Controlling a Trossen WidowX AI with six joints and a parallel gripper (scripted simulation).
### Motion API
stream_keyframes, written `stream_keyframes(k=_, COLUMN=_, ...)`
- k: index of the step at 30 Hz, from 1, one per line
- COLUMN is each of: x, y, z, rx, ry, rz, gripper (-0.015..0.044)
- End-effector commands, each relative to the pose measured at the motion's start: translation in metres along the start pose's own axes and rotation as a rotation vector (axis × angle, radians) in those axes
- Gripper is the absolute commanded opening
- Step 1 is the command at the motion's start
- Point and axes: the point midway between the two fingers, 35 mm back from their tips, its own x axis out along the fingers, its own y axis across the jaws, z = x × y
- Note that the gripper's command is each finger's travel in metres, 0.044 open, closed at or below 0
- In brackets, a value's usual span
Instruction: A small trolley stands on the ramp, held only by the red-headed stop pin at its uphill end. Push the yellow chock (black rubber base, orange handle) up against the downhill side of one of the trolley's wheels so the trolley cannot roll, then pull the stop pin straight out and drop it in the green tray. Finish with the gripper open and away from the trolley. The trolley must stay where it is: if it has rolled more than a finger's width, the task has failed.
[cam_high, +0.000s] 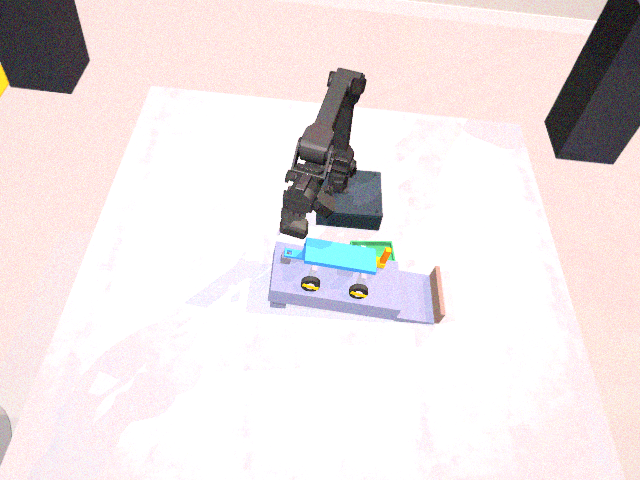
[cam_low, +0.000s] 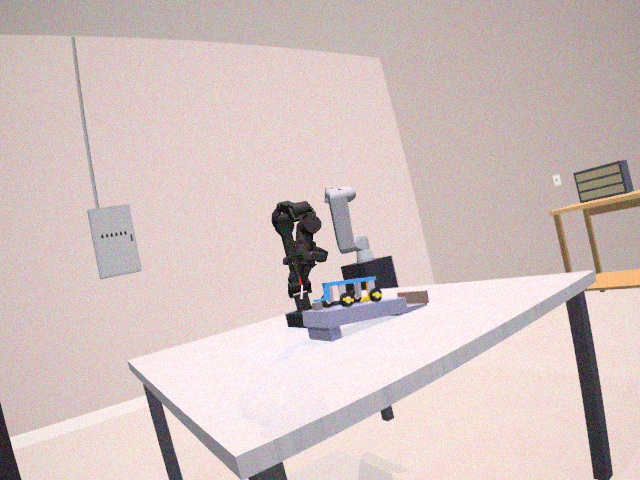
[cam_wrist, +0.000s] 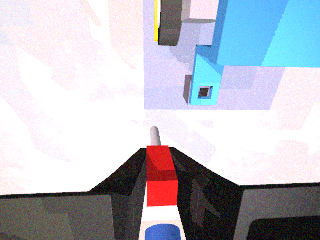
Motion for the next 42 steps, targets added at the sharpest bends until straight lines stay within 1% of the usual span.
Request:
stream_keyframes(k=1, x=-0.001, y=0.014, z=-0.002, rx=0.001, ry=0.002, rz=-0.009, gripper=0.0000)
stream_keyframes(k=9, x=-0.002, y=0.040, z=-0.004, rx=0.001, ry=0.003, rz=-0.007, gripper=0.0000)
stream_keyframes(k=15, x=-0.002, y=0.040, z=0.001, rx=0.001, ry=0.002, rz=-0.007, gripper=0.0000)
stream_keyframes(k=42, x=-0.015, y=0.036, z=0.112, rx=0.001, ry=-0.008, rz=-0.007, gripper=0.0000)
